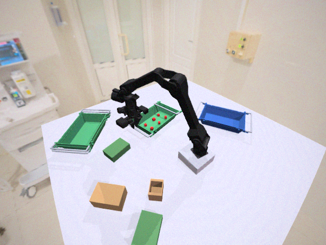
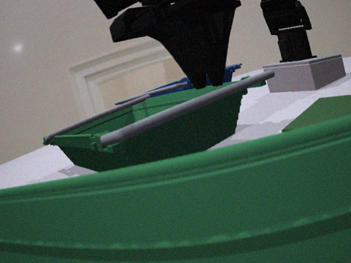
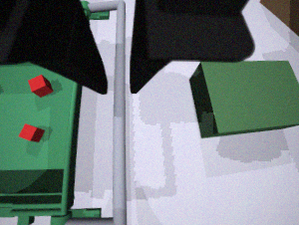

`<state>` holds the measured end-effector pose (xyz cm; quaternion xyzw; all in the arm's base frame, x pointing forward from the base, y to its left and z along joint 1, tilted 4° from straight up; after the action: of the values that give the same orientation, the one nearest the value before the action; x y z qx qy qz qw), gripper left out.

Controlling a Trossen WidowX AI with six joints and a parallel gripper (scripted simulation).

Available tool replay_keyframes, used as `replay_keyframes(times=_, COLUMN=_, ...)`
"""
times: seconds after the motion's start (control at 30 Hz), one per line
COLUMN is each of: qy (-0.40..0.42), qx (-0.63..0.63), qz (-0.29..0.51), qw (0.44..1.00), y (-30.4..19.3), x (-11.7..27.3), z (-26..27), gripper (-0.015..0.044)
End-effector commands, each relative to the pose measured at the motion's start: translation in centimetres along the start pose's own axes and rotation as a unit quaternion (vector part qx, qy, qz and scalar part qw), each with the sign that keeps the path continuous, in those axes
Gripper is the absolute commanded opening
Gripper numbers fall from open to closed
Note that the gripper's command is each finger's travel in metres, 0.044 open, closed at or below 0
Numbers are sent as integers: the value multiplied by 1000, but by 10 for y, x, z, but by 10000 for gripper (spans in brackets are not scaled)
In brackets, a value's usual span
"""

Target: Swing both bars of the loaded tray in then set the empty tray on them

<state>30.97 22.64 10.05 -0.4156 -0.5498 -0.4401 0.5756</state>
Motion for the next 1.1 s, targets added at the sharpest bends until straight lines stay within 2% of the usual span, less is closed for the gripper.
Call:
replay_keyframes(times=0.0, qy=-2, qx=2, qz=11, qw=1000, y=-4, x=-22, z=-1, gripper=85)
replay_keyframes(times=0.27, qy=-2, qx=2, qz=11, qw=1000, y=-5, x=-33, z=-2, gripper=85)
replay_keyframes(times=0.5, qy=-3, qx=2, qz=11, qw=1000, y=-3, x=-7, z=-17, gripper=85)
replay_keyframes(times=0.73, qy=-4, qx=2, qz=11, qw=1000, y=0, x=2, z=-38, gripper=85)
replay_keyframes(times=1.07, qy=-5, qx=2, qz=10, qw=1000, y=4, x=-12, z=-70, gripper=85)
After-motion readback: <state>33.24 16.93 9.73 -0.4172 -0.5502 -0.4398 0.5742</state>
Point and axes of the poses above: the point midway between the two fingers, 35 mm back from their tips, its own x axis back along the fingers, its own z axis across the jaws, y = z × x, the point moved 5 cm from there along x, back along the fingers, and after that the axes turned 7 degrees about -x, right-handed, at the moved point
